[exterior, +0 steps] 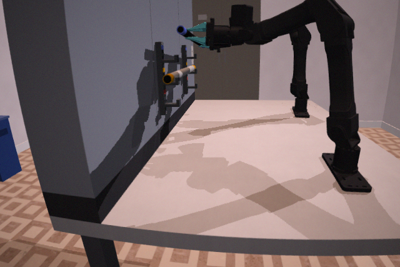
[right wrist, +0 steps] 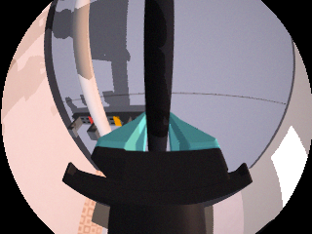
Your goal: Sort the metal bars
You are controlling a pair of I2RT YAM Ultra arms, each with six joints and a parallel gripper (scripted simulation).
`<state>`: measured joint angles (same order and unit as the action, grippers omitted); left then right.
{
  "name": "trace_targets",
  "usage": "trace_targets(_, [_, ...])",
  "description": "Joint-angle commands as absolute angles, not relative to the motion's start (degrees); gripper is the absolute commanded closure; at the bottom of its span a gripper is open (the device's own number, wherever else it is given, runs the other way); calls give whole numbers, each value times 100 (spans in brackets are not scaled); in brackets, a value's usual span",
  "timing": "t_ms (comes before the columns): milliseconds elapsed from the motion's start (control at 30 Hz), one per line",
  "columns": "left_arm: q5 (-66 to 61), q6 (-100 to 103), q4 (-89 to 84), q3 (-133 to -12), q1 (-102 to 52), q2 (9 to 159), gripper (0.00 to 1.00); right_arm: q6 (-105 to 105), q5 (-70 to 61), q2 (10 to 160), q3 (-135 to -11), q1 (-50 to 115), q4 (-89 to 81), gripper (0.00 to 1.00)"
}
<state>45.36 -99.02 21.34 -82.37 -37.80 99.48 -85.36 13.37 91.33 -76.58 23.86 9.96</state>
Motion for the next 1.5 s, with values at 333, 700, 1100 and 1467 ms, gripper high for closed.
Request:
trace_targets(333, [4300, -10238, 2629, -8647, -3641, 10035, 100, -8664, 1295, 9260, -8221, 2283, 1530, 100])
trace_targets(700, [4309, -10302, 2605, -8849, -3625, 10155, 100, -8656, 1261, 9369, -8380, 2241, 1501, 100])
trace_targets(1100, [4303, -10372, 2552, -9107, -3597, 10298, 100, -8624, 1202, 9526, -8611, 2195, 1460, 100])
trace_targets(1467, [4208, -10358, 2497, -9320, -3502, 10462, 100, -8619, 1171, 9736, -8854, 2164, 1427, 100])
